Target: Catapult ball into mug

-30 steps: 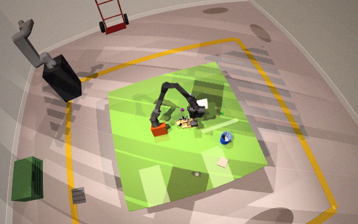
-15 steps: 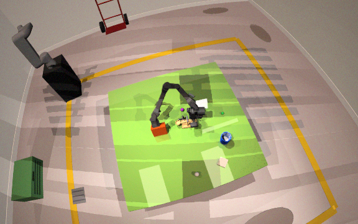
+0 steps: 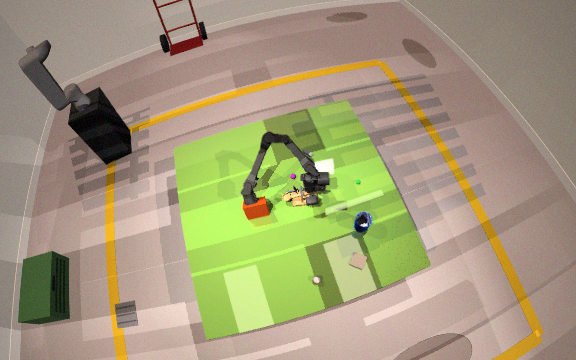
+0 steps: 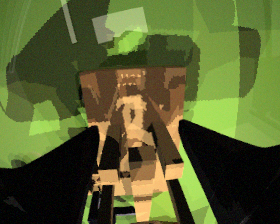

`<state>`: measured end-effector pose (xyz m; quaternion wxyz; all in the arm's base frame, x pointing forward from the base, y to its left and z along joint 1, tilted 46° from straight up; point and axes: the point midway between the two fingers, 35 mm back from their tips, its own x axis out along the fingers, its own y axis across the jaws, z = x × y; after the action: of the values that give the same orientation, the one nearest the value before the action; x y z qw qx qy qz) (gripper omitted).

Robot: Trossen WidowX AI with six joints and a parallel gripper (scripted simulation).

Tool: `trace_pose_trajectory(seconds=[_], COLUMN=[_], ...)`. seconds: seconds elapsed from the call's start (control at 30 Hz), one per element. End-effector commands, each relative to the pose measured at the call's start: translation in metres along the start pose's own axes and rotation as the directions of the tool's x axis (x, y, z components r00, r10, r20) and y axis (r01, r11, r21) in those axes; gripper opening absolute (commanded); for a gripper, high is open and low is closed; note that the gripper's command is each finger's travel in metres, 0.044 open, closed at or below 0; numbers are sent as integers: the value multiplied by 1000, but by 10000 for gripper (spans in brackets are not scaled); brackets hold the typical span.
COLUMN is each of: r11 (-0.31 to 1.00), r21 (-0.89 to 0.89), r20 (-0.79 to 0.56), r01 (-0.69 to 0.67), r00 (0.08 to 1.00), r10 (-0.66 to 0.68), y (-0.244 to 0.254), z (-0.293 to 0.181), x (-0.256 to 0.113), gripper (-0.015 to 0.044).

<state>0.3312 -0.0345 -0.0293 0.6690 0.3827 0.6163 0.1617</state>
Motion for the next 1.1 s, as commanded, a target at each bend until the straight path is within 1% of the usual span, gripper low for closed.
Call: trace_pose_trajectory(seconds=[0.0, 0.03, 0.23, 0.27, 0.3, 0.37, 0.4, 0.5, 0.57, 0.8, 0.87, 1.07], r11=[1000, 1000, 1000, 1000, 1000, 1000, 1000, 1000, 1000, 972, 962, 963], r21=[0, 0, 0, 0, 0, 0, 0, 0, 20, 234, 272, 270], r20=[0, 0, 0, 0, 1, 1, 1, 1, 1, -2, -4, -4], r01=[0, 0, 0, 0, 1, 0, -1, -2, 1, 8, 5, 5], r00=[1000, 1000, 1000, 1000, 1000, 1000, 1000, 1000, 1000, 1000, 1000, 1000], r10=[0, 0, 0, 0, -1, 0, 1, 2, -1, -7, -4, -4], y=[0, 0, 0, 0, 0, 0, 0, 0, -9, -107, -127, -134], z=[0, 0, 0, 0, 1, 1, 1, 0, 1, -10, -15, -14], x=[0, 0, 0, -3, -11, -39, -47, -50, -51, -50, -49, -48], gripper=[177, 151, 111, 85, 59, 6, 0, 0, 0, 0, 0, 0])
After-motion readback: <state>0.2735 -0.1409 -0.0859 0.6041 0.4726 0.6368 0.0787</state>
